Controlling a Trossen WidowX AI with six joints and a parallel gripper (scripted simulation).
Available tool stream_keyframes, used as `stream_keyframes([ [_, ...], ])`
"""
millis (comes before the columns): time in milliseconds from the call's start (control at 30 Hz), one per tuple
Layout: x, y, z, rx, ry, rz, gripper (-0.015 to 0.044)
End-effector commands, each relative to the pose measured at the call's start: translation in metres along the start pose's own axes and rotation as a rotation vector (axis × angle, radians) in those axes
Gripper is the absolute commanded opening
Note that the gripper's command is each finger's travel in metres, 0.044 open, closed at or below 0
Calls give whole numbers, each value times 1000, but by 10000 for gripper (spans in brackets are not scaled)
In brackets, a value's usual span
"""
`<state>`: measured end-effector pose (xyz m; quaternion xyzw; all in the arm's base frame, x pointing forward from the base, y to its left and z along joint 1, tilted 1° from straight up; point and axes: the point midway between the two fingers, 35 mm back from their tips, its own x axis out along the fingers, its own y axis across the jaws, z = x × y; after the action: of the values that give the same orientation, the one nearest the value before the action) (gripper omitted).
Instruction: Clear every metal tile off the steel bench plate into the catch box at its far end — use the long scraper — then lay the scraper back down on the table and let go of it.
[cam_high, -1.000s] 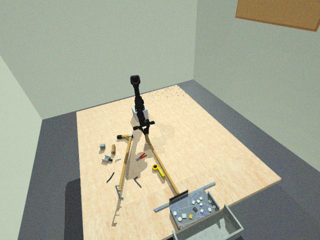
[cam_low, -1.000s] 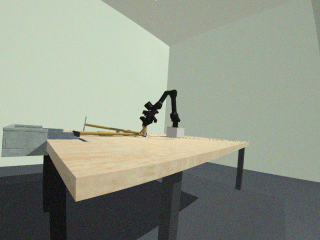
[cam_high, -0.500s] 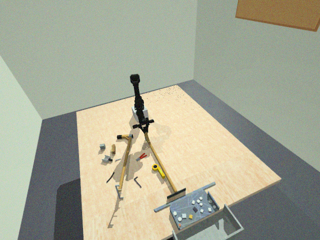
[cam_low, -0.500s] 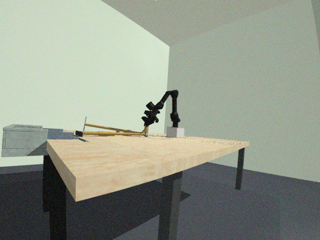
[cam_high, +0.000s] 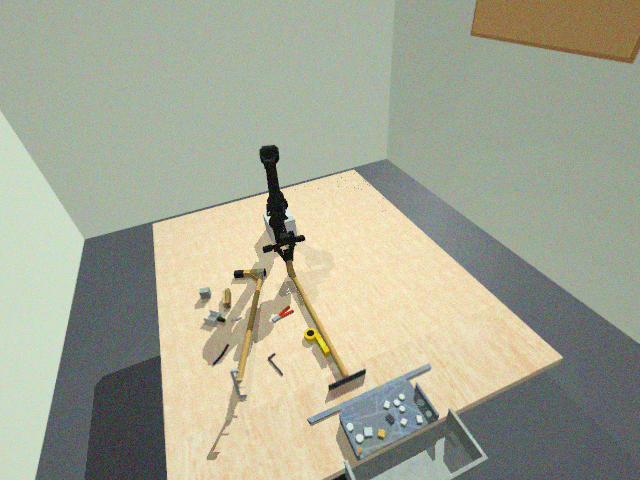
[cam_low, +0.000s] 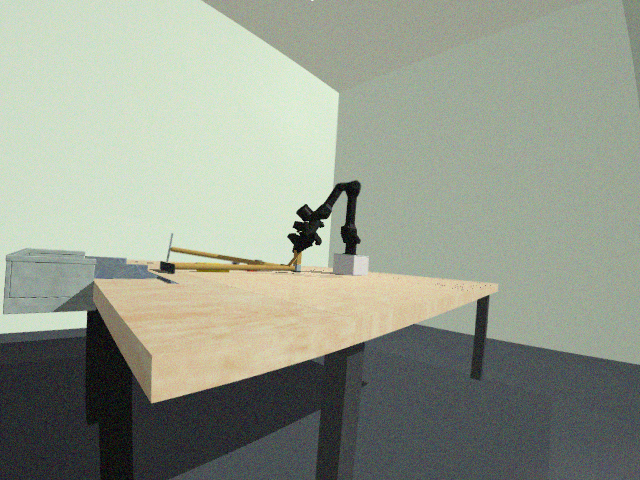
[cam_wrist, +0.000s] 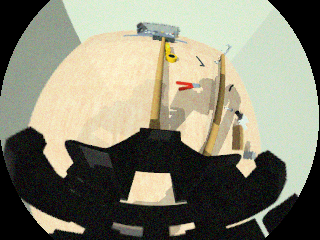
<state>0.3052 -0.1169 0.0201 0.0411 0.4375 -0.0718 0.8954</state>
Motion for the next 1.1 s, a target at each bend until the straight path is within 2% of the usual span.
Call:
stream_keyframes([
  [0, -6, 0, -6, -4, -6, 2, 0],
  [400, -19, 0, -27, -4, -5, 2, 0],
  [1067, -18, 11, -26, 2, -6, -2, 0],
])
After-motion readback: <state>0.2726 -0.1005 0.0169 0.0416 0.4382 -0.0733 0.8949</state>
